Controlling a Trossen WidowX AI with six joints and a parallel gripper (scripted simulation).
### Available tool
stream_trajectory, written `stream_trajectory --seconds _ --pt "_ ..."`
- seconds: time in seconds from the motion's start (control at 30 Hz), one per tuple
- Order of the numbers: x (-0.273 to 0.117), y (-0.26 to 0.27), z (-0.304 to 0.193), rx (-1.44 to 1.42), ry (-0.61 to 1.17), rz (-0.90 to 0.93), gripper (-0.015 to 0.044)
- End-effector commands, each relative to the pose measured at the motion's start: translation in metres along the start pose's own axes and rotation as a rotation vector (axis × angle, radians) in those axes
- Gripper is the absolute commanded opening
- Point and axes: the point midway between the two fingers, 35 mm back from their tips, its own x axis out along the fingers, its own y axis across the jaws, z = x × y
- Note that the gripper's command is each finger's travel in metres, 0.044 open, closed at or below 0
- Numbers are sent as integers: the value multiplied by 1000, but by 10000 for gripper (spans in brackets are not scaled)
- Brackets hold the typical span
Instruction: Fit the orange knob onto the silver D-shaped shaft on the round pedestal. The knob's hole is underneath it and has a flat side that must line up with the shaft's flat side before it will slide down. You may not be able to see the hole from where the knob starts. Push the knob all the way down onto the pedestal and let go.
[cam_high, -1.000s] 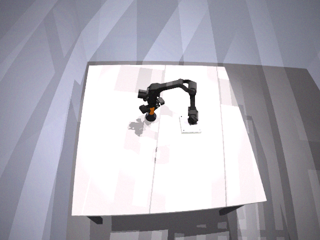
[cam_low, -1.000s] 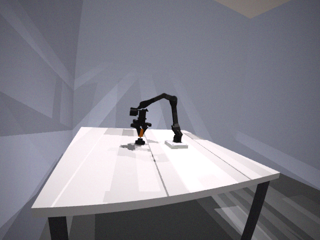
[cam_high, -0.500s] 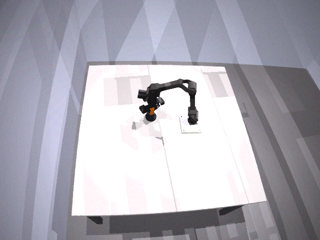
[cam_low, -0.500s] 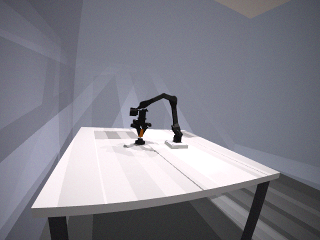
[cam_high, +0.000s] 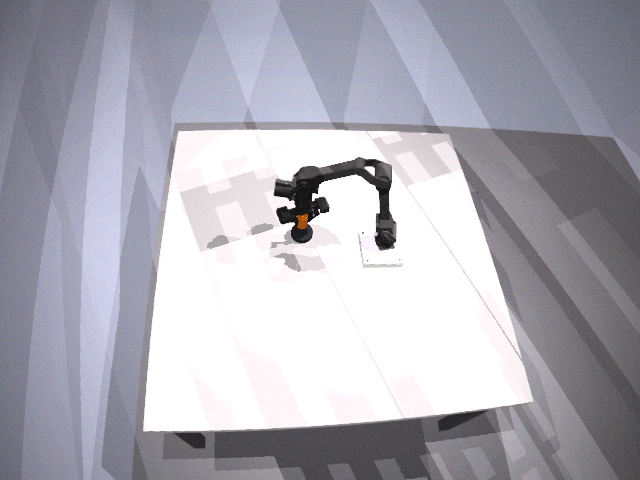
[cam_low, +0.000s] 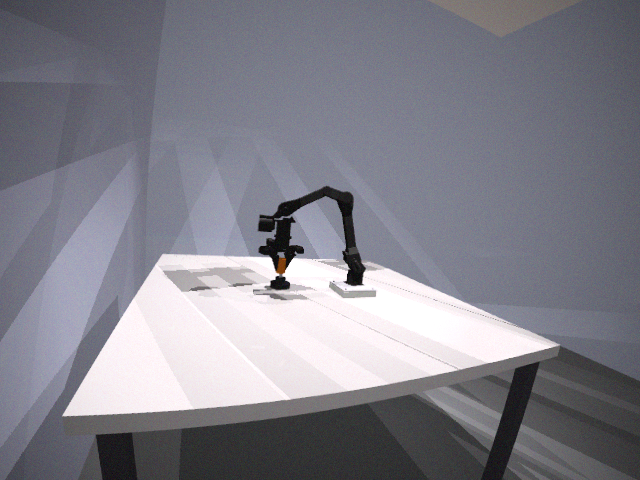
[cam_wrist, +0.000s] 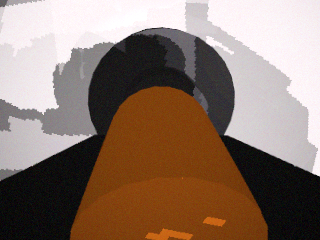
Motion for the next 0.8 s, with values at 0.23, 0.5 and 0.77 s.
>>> stream_trajectory --seconds 0.23,0.5,0.77 --pt "2 3 3 12 -9 8 0" --pt "-3 1 2 12 -9 8 0" --pt "-2 -2 0 221 -8 8 0"
